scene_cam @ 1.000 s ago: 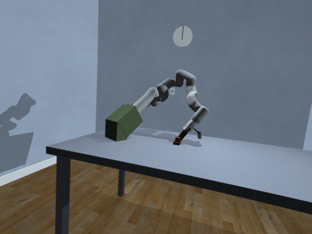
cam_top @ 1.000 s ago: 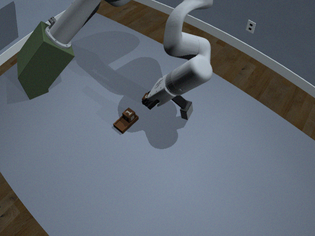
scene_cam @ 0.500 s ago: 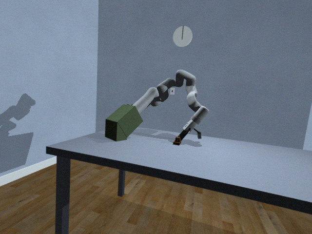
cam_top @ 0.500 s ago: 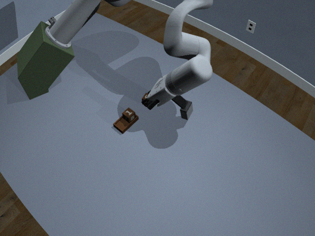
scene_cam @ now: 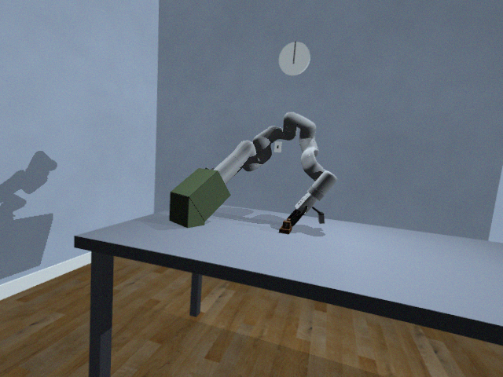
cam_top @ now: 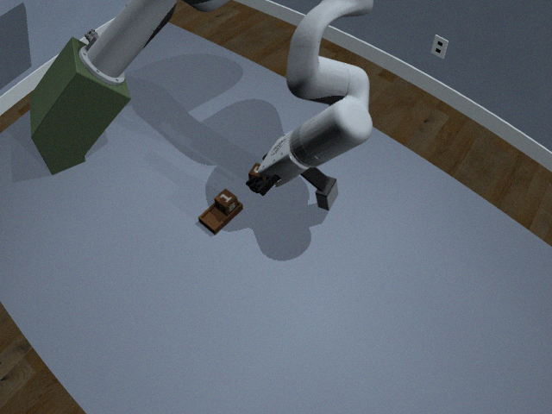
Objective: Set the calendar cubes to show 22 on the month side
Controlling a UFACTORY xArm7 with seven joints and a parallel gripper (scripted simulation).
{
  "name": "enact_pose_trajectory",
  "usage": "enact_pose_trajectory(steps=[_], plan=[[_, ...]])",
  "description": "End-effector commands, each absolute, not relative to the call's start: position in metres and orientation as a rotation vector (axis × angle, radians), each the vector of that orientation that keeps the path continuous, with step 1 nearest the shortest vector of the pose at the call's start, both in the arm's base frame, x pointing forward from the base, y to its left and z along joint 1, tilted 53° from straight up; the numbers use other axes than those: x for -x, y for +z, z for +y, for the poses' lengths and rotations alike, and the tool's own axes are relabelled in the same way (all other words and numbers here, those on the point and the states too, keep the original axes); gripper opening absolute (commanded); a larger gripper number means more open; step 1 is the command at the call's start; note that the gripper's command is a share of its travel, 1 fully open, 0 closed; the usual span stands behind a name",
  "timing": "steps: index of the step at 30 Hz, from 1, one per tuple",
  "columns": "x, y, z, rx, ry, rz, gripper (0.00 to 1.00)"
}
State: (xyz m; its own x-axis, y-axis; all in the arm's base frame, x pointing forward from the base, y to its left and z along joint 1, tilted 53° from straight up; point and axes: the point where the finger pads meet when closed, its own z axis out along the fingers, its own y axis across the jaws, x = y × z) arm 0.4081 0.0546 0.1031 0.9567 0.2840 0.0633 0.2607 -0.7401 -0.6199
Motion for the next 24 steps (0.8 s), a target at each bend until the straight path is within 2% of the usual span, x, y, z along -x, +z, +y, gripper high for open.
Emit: enact_pose_trajectory(steps=[1,24], plan=[[-0.4088,0.1037,0.053,2.442,0.043,-0.379,0.71],[-0.4022,0.1127,0.0432,2.442,0.043,-0.379,0.71]])
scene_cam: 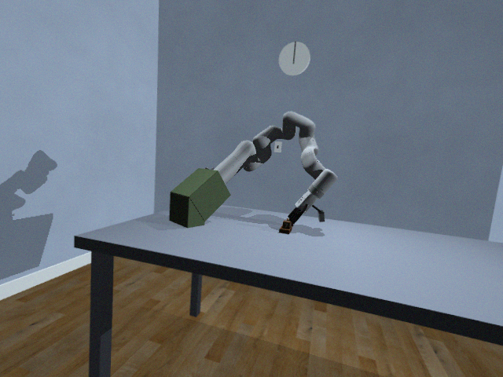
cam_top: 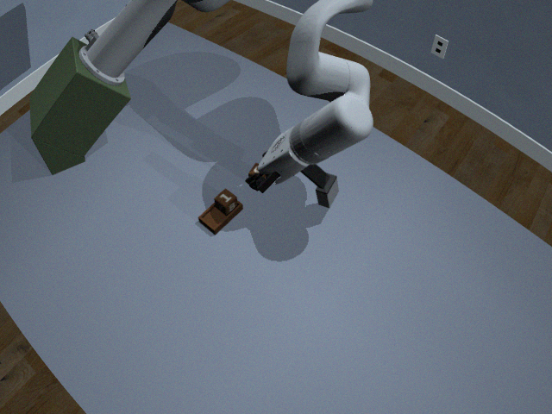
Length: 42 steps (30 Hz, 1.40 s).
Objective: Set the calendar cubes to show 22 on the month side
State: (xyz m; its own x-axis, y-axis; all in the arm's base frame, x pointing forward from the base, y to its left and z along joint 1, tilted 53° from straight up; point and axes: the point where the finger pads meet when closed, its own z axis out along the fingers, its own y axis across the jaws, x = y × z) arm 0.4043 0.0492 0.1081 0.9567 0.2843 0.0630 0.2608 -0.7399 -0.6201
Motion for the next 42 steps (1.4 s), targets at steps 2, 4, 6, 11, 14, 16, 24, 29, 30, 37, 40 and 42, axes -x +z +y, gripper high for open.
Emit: enact_pose_trajectory(steps=[2,4,6,11,14,16,24,29,30,37,40,42], plan=[[-0.399,0.116,0.039,2.442,0.043,-0.379,0.71],[-0.396,0.121,0.035,2.442,0.043,-0.379,0.71],[-0.396,0.121,0.035,2.442,0.043,-0.379,0.71],[-0.388,0.131,0.023,2.442,0.043,-0.379,0.71],[-0.384,0.137,0.017,2.442,0.043,-0.379,0.71],[-0.382,0.14,0.013,2.442,0.043,-0.379,0.71],[-0.378,0.145,0.008,2.442,0.043,-0.379,0.71],[-0.378,0.145,0.007,2.441,0.042,-0.378,0.71],[-0.378,0.146,0.008,2.44,0.035,-0.377,0.71],[-0.377,0.146,0.01,2.405,-0.22,-0.288,0.71],[-0.376,0.146,0.009,2.402,-0.26,-0.271,0.71],[-0.375,0.145,0.007,2.399,-0.316,-0.246,0.71]])
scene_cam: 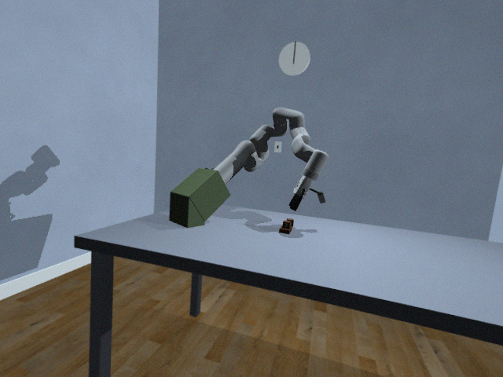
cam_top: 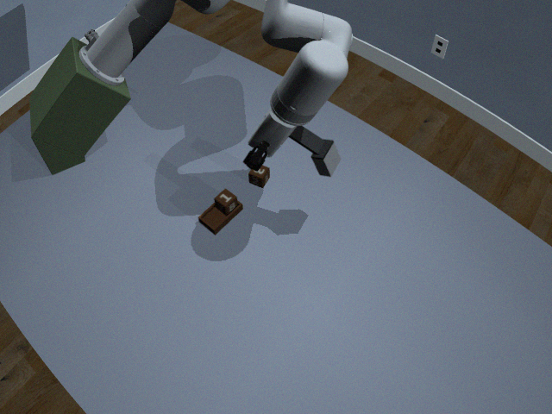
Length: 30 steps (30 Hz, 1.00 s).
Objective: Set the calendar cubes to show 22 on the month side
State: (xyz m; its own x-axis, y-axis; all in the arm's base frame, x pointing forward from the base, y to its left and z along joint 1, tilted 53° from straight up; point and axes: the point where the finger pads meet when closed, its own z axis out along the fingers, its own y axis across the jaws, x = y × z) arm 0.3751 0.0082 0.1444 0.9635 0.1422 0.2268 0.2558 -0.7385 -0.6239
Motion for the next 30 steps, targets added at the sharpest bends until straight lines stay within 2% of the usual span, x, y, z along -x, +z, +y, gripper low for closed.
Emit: enact_pose_trajectory(steps=[1,6,13,22,23,30], plan=[[-0.3741,0.1447,0.0066,2.398,-0.326,-0.241,0.71],[-0.3722,0.1445,0.0068,2.393,-0.342,-0.237,0.71],[-0.3715,0.1446,0.009,2.33,-0.572,-0.153,0.71],[-0.3667,0.1419,0.0064,2.31,-0.684,-0.101,0.71],[-0.3667,0.1419,0.0064,2.31,-0.684,-0.101,1.0],[-0.3667,0.1419,0.0064,2.31,-0.684,-0.101,1.0]])
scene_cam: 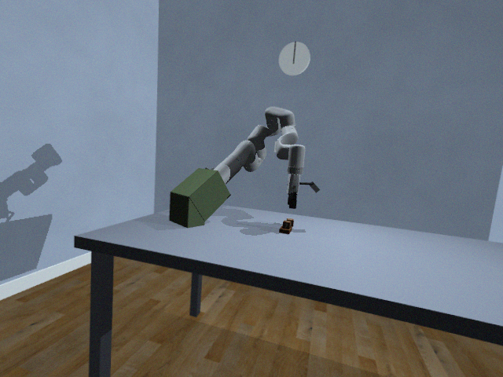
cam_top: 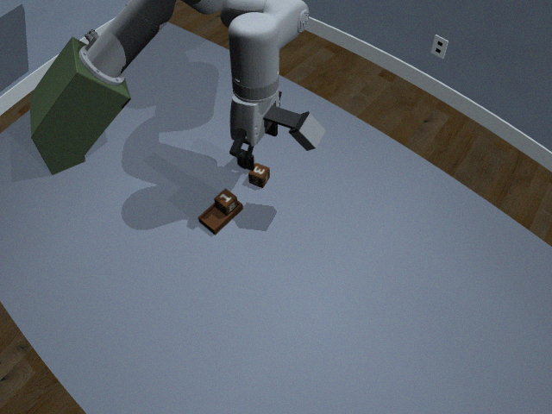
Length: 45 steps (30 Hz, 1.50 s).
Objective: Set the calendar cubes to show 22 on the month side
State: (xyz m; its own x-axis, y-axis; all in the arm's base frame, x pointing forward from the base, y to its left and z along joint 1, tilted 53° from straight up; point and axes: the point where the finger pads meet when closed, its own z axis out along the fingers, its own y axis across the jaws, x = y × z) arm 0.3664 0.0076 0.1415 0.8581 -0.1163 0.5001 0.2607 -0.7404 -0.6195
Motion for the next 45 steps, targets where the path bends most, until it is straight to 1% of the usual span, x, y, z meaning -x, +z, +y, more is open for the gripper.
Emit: enact_pose_trajectory(steps=[1,21,45], plan=[[-0.3667,0.1419,0.0064,2.31,-0.684,-0.101,1.0],[-0.3666,0.142,0.0063,2.315,-0.721,-0.186,1.0],[-0.3658,0.1429,0.0057,2.216,-1.077,-1.12,1.0]])
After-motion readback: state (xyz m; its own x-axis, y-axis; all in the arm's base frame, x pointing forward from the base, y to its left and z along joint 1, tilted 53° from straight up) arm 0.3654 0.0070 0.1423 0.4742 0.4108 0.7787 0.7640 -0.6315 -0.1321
